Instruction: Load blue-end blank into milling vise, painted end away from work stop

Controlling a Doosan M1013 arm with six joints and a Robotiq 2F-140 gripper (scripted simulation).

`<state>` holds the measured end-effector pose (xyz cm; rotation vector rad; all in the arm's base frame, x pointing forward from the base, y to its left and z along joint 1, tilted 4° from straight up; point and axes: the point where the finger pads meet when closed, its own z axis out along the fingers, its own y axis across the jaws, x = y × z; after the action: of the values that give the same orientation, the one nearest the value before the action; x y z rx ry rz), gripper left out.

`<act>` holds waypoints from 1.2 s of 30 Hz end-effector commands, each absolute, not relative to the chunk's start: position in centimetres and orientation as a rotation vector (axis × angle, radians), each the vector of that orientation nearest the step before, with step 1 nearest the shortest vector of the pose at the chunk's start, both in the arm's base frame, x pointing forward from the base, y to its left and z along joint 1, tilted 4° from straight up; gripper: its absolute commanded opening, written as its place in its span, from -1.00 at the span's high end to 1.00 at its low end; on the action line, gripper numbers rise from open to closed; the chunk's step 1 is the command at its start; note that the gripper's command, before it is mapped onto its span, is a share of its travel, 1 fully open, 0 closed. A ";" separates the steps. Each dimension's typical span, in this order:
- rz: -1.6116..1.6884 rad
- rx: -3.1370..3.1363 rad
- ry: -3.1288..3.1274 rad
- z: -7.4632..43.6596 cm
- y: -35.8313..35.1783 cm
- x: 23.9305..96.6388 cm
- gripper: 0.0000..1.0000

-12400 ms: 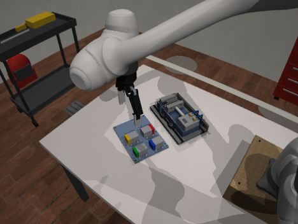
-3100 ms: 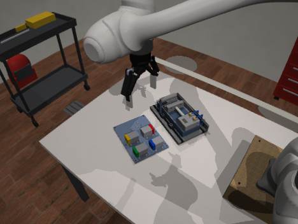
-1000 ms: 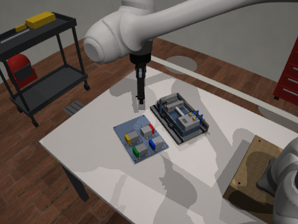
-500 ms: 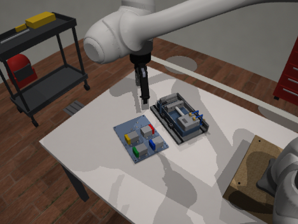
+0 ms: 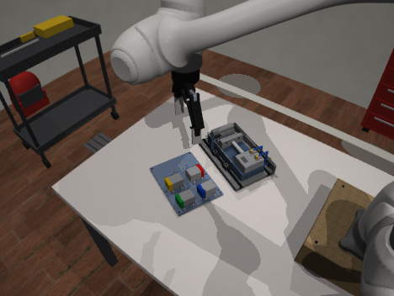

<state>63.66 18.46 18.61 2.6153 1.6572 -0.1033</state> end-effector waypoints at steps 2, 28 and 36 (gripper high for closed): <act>-0.104 2.587 1.705 18.6 18.5 63.7 -1.00; -0.107 2.514 1.818 18.6 18.5 63.7 0.07; -0.107 2.514 1.818 18.6 18.5 63.7 0.07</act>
<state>63.66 18.46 18.61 2.5136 1.8177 -0.1070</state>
